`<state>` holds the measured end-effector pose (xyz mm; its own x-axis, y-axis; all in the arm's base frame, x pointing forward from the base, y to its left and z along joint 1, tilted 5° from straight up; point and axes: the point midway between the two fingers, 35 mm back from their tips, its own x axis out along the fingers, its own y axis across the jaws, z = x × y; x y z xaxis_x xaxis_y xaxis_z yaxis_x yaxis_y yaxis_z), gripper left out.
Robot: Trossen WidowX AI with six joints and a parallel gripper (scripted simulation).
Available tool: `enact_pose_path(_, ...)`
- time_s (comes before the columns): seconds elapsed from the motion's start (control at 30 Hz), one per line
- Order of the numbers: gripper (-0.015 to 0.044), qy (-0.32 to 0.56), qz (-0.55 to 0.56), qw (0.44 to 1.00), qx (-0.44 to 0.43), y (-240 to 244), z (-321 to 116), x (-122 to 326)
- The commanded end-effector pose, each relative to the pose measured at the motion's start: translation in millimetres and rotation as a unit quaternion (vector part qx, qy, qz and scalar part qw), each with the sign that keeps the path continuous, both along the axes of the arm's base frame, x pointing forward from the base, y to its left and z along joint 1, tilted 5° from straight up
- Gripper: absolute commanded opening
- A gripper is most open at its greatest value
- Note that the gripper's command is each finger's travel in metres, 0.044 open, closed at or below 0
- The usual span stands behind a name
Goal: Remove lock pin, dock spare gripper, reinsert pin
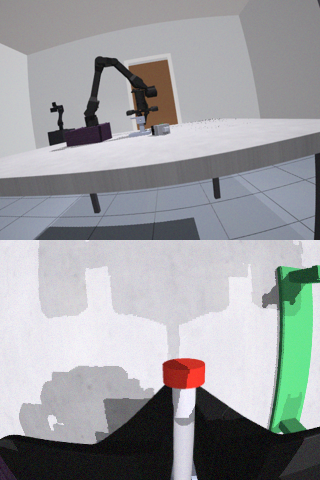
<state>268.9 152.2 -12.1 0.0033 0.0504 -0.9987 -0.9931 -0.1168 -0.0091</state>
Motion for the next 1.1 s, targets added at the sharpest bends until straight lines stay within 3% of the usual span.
enact_pose_path(0.0,0.0,0.001,-0.001,1.0,0.004,3.7,1.1,-0.4)
enact_pose_path(1.07,0.0,-0.003,0.001,1.0,0.003,28.9,1.2,-3.5)
